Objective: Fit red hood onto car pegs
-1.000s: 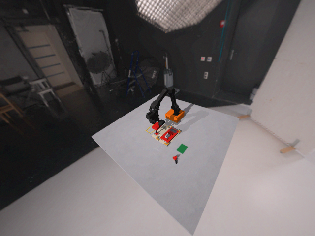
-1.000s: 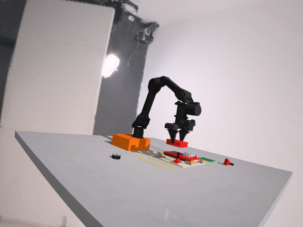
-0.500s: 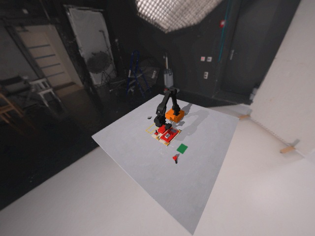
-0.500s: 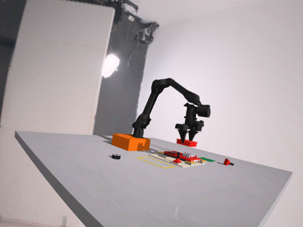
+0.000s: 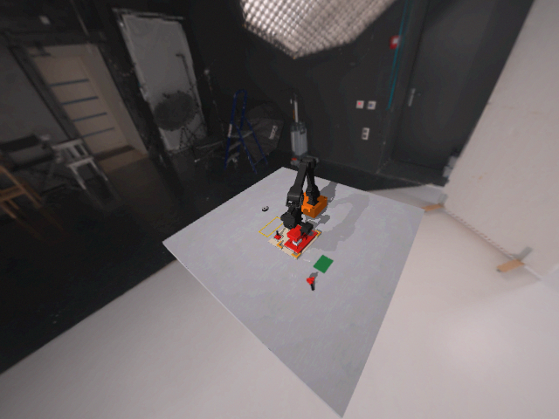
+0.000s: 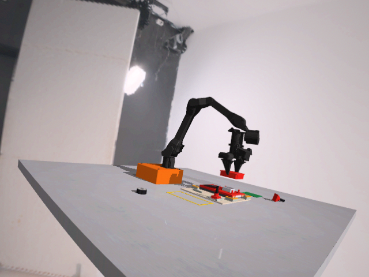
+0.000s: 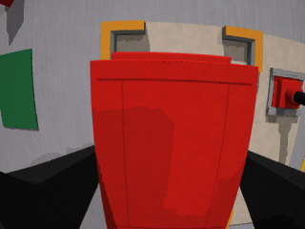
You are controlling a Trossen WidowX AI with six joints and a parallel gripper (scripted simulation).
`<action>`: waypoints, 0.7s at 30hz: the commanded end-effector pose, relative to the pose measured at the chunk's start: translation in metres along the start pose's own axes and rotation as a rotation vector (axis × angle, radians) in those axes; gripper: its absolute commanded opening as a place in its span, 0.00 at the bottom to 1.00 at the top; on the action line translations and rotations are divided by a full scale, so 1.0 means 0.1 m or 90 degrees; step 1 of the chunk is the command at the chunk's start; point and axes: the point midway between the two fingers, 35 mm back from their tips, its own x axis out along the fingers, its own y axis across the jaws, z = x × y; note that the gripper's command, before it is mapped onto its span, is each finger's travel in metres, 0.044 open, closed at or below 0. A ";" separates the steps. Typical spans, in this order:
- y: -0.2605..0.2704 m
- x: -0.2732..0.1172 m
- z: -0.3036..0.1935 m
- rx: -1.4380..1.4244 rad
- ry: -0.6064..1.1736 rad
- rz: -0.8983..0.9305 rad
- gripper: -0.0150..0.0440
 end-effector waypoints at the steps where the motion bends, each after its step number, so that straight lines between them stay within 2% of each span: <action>1: 0.00 0.14 -0.01 0.005 0.006 -0.004 0.25; 8: 0.01 0.46 -0.03 0.005 0.006 -0.004 0.25; 21: 0.00 0.47 -0.04 0.005 0.006 -0.004 0.25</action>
